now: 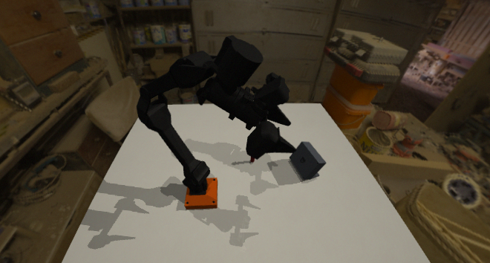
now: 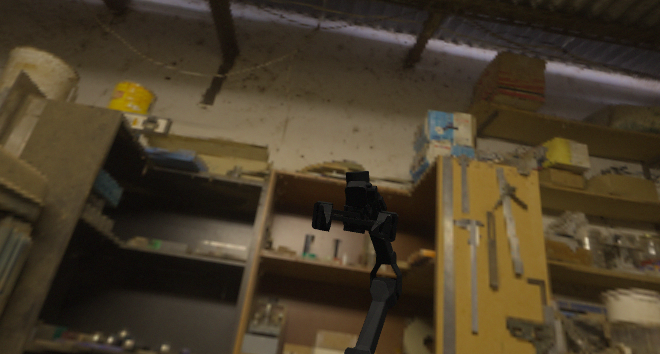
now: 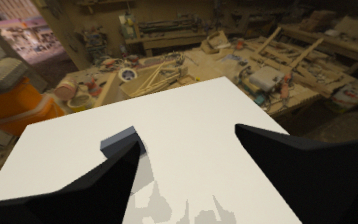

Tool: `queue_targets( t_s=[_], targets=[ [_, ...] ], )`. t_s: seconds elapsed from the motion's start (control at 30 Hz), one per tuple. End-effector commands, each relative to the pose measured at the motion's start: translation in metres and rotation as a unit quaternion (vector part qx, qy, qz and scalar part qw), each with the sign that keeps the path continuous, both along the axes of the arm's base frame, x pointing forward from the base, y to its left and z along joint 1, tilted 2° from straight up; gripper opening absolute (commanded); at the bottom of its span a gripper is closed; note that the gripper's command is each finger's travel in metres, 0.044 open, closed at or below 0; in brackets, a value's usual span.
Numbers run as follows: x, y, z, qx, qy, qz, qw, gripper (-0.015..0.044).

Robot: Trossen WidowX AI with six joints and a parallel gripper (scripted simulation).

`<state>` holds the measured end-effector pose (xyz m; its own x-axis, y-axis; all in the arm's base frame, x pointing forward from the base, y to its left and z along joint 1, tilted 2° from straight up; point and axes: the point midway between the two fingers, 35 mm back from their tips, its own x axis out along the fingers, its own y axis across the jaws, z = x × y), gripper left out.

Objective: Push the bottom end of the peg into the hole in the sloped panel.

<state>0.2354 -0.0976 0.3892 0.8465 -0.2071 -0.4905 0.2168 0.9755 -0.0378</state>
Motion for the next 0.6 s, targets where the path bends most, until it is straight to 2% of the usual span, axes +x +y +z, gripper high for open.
queue_targets(
  t_s=[0.0,0.57],
  targets=[
    [0.011,0.005,-0.017,0.019,0.026,0.013,0.999,0.0440],
    [0.045,0.046,-0.071,0.062,0.117,0.084,0.988,0.0440]
  ],
)
